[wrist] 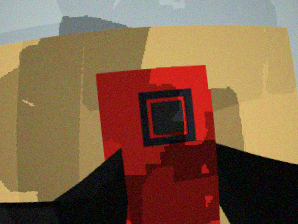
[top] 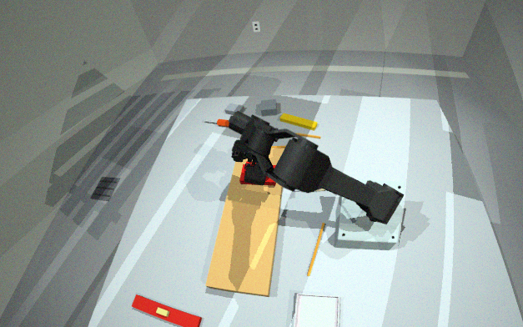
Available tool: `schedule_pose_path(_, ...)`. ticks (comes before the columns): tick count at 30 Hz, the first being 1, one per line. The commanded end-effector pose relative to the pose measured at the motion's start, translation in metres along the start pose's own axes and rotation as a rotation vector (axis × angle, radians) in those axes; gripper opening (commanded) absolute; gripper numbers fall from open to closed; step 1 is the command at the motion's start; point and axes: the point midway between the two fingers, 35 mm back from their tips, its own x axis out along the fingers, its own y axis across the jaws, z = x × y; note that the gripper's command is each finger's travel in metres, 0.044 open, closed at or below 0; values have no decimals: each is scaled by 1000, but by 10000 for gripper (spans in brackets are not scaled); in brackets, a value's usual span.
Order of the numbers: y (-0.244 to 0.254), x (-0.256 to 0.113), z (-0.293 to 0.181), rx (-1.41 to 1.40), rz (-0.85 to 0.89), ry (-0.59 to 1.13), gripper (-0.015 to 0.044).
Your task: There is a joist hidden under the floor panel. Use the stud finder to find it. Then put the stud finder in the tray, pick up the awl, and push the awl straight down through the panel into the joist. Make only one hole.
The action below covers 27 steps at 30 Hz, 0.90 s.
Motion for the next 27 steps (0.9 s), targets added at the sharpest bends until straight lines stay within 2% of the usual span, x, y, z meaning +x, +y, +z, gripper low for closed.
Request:
schedule_pose_path(1,-11,0,0,-2,-9,2,0)
schedule_pose_path(27,-67,-2,1,-4,-13,1,0)
